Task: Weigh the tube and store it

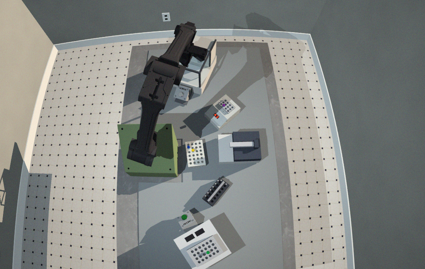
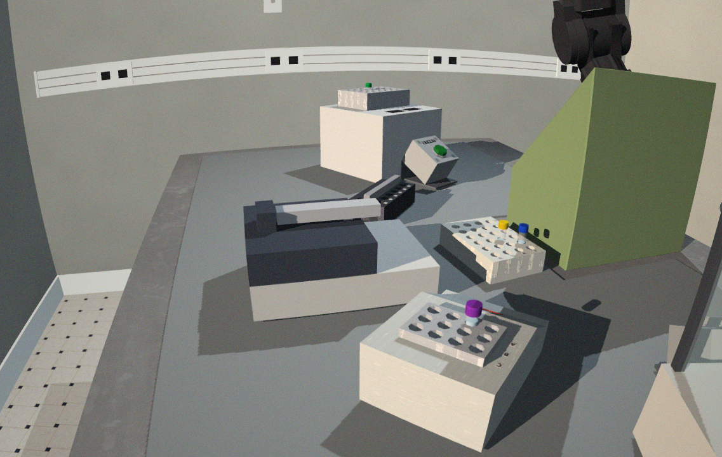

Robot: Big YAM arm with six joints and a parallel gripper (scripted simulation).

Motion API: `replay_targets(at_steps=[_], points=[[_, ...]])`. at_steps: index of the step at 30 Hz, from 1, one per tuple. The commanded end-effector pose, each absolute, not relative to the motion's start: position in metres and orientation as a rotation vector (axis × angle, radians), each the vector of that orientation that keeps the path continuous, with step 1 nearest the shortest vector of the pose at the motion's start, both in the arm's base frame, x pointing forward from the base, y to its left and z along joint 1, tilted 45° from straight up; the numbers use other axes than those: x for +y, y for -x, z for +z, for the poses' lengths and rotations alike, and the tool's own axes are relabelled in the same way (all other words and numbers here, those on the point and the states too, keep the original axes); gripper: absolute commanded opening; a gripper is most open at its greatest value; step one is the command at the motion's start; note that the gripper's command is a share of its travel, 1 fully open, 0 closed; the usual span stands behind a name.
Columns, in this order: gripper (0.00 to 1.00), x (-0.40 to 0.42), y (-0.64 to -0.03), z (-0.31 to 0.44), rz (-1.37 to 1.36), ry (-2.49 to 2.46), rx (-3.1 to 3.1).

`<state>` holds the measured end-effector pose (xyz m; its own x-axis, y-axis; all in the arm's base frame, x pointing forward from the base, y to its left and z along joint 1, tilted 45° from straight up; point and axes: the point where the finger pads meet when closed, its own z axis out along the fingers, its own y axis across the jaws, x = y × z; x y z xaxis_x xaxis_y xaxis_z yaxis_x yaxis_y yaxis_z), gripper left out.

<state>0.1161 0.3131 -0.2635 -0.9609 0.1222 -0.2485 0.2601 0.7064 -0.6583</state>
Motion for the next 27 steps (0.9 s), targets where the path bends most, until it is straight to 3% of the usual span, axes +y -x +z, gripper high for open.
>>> replay_targets(at_steps=[1, 5, 6, 27], points=[[0.06, 0.320, -0.115, -0.252, -1.076, -0.315, 2.722], [0.06, 0.320, -0.115, -0.252, -1.076, -0.315, 2.722], [0.30, 0.336, -0.121, -0.270, -1.058, -0.322, 2.729], [0.30, 0.362, -0.118, -0.247, -0.995, -0.319, 2.746]])
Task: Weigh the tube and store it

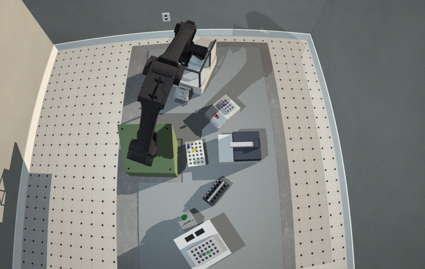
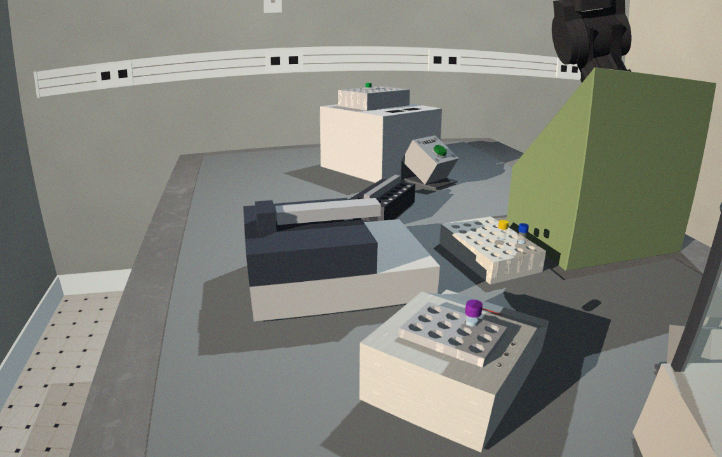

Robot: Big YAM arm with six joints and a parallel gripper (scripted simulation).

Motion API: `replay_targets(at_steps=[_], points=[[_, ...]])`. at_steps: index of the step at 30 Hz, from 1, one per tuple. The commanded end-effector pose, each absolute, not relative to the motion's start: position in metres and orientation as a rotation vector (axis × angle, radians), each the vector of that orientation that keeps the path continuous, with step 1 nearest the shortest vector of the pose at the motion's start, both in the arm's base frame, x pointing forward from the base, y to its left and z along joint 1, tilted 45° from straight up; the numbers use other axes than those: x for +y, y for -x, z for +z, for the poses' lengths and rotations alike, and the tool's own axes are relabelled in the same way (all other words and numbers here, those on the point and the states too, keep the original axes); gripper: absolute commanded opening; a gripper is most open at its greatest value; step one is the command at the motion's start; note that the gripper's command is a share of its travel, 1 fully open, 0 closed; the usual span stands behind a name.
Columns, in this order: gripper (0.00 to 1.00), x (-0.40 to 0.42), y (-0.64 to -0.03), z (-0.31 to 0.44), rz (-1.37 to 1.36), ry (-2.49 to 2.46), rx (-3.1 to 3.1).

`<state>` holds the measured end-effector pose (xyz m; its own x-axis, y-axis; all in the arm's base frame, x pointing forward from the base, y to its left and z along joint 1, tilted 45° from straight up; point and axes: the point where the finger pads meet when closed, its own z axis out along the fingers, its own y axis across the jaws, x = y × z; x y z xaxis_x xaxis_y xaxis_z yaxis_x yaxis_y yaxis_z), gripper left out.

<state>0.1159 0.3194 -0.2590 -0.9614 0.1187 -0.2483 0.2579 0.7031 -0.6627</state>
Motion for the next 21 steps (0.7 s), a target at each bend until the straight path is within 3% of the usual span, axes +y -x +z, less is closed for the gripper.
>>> replay_targets(at_steps=[1, 21], points=[[0.30, 0.363, -0.118, -0.245, -0.995, -0.320, 2.746], [0.30, 0.380, -0.115, -0.226, -1.006, -0.322, 2.745]])
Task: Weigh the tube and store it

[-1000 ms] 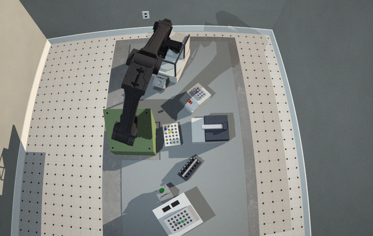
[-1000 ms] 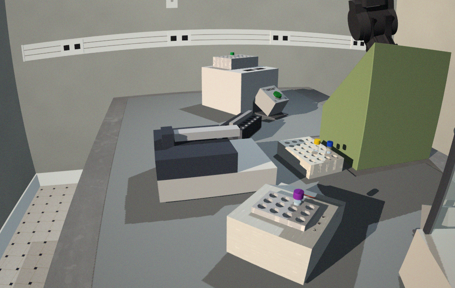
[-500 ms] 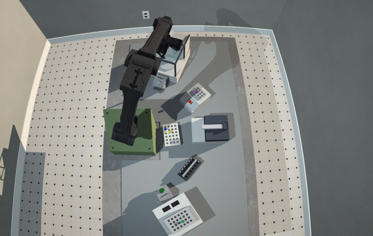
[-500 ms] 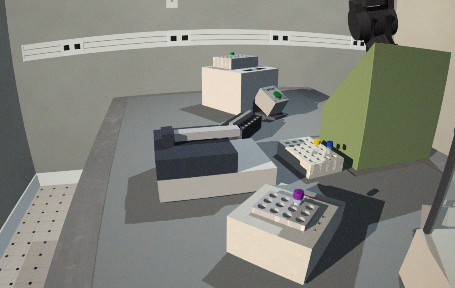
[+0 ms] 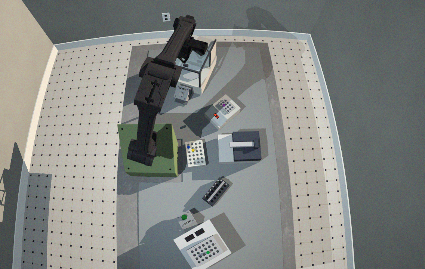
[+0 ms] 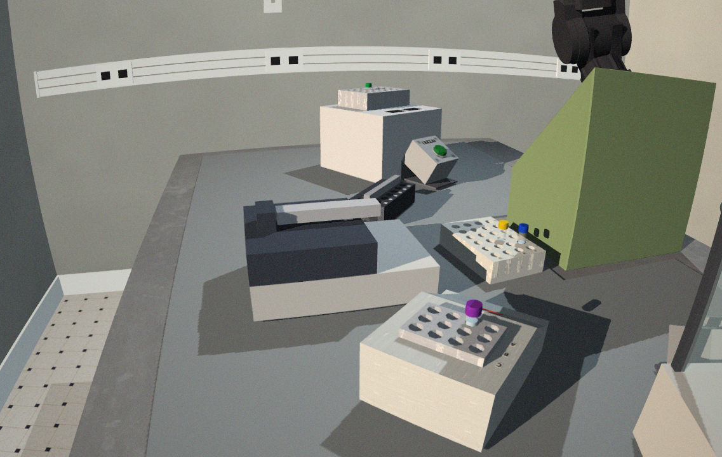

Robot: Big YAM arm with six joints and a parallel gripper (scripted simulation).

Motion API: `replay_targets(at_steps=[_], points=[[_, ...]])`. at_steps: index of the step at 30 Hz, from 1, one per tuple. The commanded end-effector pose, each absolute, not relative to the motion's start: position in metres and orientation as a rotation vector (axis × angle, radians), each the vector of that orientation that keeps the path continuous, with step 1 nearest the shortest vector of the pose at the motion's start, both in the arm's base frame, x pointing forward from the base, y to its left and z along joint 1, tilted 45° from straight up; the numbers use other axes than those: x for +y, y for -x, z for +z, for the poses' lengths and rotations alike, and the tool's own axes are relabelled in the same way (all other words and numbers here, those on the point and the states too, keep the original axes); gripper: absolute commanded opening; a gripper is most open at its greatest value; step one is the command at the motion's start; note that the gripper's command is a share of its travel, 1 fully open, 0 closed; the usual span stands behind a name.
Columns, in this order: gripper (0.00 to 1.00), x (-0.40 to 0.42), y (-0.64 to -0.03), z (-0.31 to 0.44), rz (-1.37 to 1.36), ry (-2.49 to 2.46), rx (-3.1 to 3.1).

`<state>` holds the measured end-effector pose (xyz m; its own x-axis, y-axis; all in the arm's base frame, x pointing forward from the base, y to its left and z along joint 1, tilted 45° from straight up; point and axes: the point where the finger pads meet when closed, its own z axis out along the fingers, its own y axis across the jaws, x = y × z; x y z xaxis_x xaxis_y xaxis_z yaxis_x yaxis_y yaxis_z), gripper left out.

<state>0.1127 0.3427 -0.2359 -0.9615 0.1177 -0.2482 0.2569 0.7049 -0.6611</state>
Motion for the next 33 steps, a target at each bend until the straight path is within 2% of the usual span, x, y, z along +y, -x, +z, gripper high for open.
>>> replay_targets(at_steps=[1, 33], points=[[0.30, 0.381, -0.115, -0.225, -1.009, -0.325, 2.744], [0.30, 0.374, -0.114, -0.220, -1.050, -0.315, 2.738]])
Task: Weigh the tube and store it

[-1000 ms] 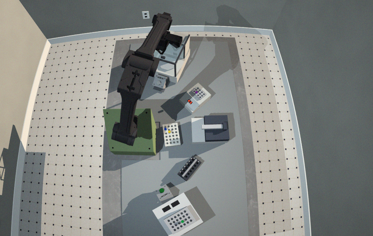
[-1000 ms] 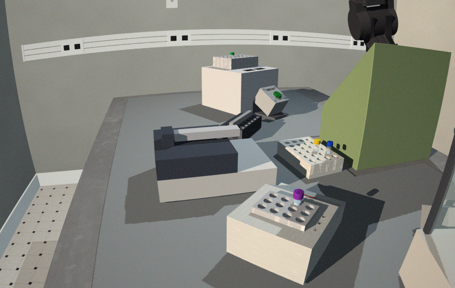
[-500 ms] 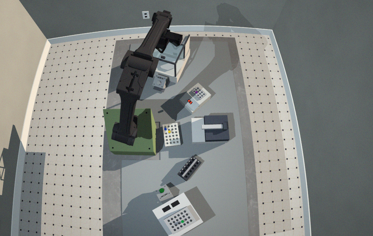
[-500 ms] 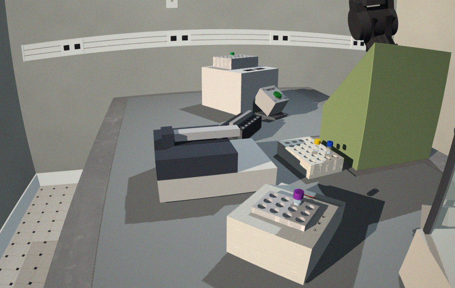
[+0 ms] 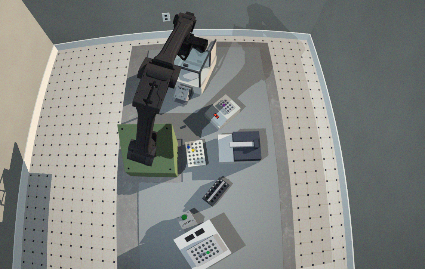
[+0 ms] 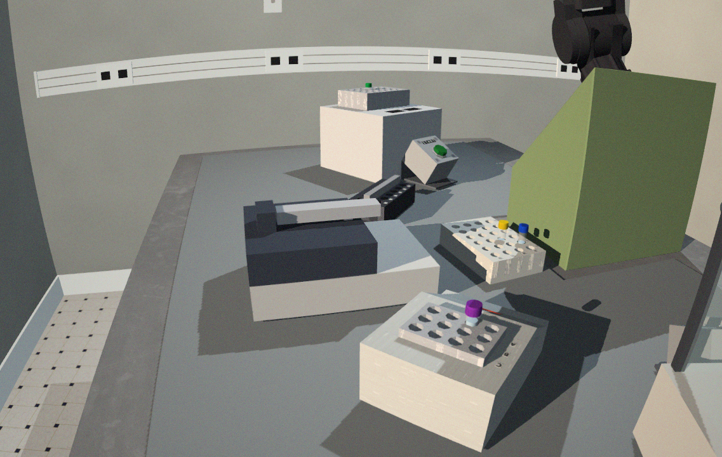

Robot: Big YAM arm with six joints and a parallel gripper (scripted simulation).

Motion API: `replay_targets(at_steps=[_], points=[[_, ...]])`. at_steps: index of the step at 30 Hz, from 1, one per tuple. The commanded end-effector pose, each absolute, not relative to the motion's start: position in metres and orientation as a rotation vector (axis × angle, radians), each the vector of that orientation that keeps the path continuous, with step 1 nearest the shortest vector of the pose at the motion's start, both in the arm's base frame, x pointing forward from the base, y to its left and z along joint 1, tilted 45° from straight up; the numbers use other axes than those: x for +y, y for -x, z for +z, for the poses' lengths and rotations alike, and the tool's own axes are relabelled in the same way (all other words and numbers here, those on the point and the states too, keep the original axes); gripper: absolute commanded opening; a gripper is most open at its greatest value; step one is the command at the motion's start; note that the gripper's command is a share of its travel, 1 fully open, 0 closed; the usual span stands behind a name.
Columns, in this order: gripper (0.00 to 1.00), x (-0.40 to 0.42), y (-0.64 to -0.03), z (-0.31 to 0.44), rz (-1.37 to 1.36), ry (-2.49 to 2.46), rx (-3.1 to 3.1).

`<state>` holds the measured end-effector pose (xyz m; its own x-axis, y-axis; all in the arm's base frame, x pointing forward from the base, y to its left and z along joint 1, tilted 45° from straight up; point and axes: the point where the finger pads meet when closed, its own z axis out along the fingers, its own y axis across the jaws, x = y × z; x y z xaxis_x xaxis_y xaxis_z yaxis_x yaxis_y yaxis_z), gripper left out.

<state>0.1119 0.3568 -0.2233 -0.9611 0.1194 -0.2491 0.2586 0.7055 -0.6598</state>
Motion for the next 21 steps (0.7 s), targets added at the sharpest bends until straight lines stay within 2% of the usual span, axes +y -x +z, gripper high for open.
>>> replay_targets(at_steps=[1, 19, 20, 21], points=[[0.30, 0.3743, -0.1138, -0.2198, -1.050, -0.315, 2.738], [0.30, 0.3743, -0.1138, -0.2198, -1.050, -0.315, 2.738], [0.00, 0.3818, -0.1116, -0.2277, -1.050, -0.305, 2.736], [0.00, 0.3820, -0.1117, -0.2279, -1.049, -0.305, 2.736]])
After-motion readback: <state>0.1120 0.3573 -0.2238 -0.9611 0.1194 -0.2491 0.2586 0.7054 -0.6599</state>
